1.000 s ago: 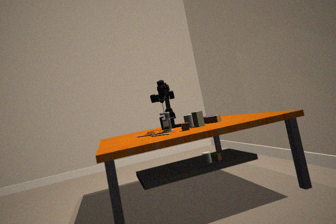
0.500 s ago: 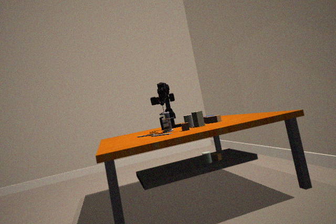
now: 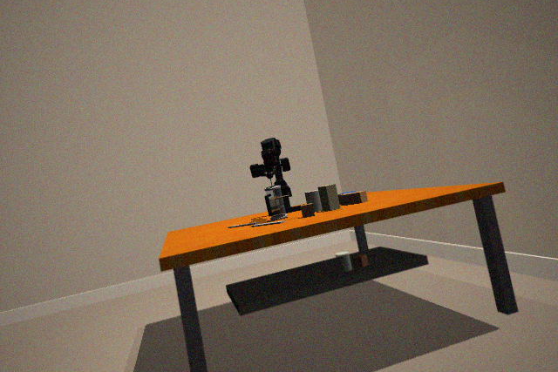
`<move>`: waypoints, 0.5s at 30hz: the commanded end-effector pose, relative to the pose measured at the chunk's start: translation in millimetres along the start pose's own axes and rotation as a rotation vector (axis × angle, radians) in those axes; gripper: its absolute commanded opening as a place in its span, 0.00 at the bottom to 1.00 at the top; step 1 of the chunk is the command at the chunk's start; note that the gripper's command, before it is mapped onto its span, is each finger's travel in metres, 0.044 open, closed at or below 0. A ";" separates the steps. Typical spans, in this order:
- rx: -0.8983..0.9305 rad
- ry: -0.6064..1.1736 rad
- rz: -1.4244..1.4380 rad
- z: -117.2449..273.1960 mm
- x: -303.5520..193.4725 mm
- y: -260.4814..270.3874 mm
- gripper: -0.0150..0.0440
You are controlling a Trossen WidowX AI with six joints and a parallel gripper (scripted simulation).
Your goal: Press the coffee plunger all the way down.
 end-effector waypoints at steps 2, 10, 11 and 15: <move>0.016 0.080 0.010 -9.8 -17.9 3.4 0.47; 0.016 0.080 0.010 -10.8 -16.5 3.1 0.47; 0.016 0.080 0.010 -11.0 -16.4 3.0 0.47; 0.016 0.080 0.010 -11.4 -15.8 2.9 0.47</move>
Point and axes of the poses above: the point midway between the two fingers, 35 mm back from their tips, its own z axis back along the fingers, its own y axis across the jaws, x = y × z, the point moved 10 cm from there along z, back along the fingers, and after that the axes turned 11 degrees about z, right-handed, at the moved point
